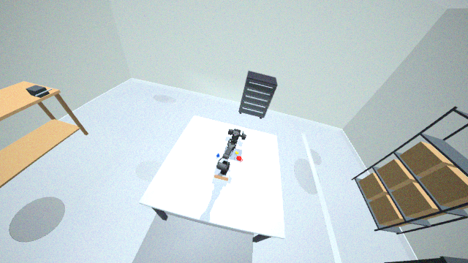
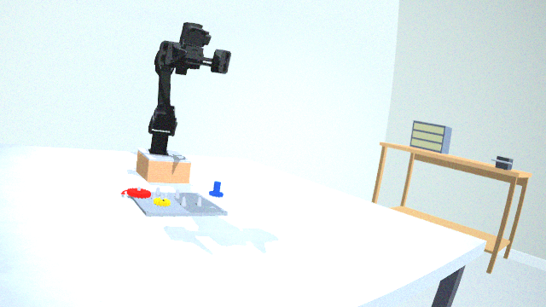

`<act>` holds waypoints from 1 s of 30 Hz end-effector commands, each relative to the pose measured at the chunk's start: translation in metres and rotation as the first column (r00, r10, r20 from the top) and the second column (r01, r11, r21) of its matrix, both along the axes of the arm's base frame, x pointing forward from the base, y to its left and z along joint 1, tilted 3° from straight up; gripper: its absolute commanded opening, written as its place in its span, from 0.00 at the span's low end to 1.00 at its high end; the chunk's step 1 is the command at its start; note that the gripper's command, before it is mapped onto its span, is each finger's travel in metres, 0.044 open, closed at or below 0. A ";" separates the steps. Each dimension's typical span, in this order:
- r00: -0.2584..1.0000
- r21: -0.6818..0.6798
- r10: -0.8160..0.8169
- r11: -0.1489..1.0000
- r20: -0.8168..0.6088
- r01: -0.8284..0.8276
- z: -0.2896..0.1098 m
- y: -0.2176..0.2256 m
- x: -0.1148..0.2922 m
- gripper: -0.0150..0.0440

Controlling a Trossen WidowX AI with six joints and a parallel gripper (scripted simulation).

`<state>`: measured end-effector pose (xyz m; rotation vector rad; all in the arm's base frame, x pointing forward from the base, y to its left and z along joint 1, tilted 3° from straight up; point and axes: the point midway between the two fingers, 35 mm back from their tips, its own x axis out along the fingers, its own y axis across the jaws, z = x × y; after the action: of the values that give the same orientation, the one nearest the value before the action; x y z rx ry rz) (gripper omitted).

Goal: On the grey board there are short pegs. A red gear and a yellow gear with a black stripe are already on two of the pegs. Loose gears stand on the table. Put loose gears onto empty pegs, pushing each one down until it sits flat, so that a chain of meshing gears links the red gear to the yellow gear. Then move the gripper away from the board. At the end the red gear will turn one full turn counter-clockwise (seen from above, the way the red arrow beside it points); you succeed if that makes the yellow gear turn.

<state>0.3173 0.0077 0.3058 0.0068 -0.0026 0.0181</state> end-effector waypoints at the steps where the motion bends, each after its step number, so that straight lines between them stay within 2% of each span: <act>1: 1.000 0.007 0.004 1.000 -0.011 -0.004 -0.002 0.001 0.001 0.98; 5: 0.969 0.133 0.089 0.989 -0.229 -0.060 -0.050 0.031 0.013 1.00; 9: 0.861 0.255 0.171 0.966 -0.480 -0.049 -0.107 0.067 0.011 1.00; 14: 0.623 0.312 0.209 0.948 -0.754 0.059 -0.175 0.107 -0.013 1.00; 18: 0.367 0.243 0.163 0.952 -0.916 0.184 -0.223 0.131 -0.050 1.00; 21: 0.153 0.109 0.069 0.956 -0.986 0.272 -0.252 0.141 -0.087 1.00; 23: 0.062 0.031 0.013 0.953 -0.998 0.301 -0.262 0.143 -0.104 1.00; 30: 0.051 0.021 0.006 0.952 -0.999 0.304 -0.264 0.144 -0.111 1.00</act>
<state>0.2084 0.1511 0.0436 0.2705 1.4899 -0.2040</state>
